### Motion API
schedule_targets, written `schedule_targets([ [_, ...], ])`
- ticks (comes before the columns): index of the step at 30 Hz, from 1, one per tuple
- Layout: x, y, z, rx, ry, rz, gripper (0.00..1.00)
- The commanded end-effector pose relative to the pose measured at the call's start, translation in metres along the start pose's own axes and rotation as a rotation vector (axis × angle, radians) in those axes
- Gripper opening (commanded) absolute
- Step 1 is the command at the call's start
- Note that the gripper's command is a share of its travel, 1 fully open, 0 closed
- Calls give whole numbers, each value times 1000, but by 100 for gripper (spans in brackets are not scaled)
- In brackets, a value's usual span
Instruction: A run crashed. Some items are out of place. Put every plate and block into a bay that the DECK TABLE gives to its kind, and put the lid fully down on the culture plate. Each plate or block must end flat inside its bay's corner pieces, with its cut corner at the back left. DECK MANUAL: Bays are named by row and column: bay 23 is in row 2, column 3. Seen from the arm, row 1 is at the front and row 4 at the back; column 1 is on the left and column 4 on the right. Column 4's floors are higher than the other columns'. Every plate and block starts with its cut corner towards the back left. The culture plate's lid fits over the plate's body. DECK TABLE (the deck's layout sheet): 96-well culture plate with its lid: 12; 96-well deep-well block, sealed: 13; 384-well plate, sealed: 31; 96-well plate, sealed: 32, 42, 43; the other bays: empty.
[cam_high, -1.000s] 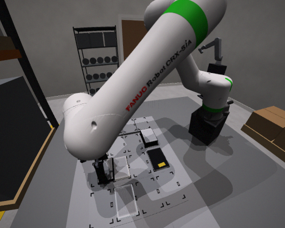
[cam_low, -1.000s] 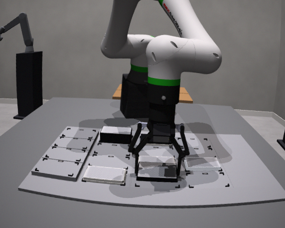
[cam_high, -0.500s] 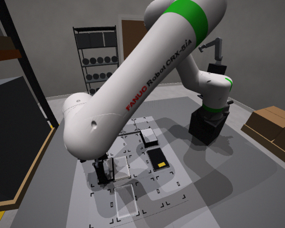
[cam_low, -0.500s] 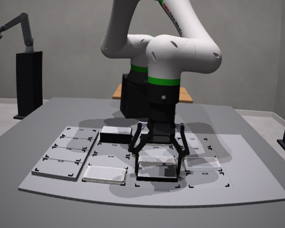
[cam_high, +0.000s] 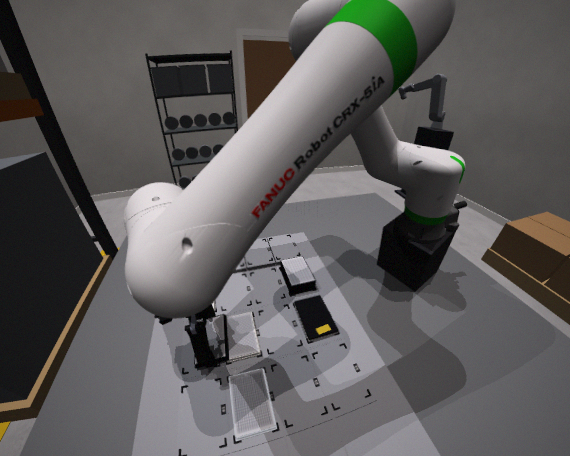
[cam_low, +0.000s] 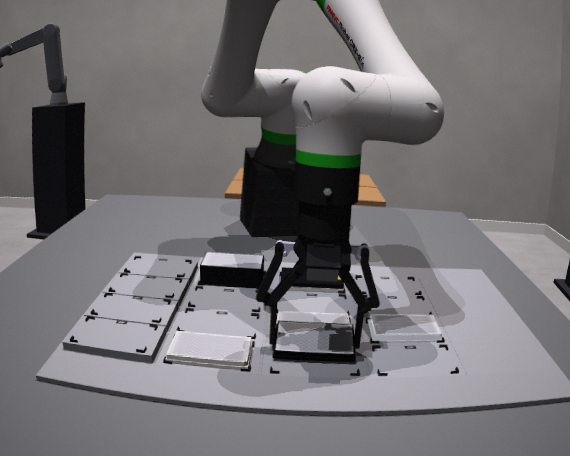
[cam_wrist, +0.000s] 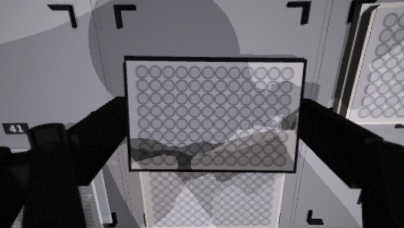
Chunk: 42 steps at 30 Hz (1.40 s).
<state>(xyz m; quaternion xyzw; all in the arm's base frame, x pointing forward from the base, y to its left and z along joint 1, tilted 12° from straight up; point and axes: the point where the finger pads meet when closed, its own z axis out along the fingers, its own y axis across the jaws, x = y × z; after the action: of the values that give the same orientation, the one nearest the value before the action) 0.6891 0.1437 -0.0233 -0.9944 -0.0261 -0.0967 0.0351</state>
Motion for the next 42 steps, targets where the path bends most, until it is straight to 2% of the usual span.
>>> schedule_targets([
  [1, 1, 0, -2, 0, 2, 0, 10],
  [17, 1, 0, -6, 0, 2, 0, 10],
  [42, 1, 0, -34, 0, 2, 0, 10],
])
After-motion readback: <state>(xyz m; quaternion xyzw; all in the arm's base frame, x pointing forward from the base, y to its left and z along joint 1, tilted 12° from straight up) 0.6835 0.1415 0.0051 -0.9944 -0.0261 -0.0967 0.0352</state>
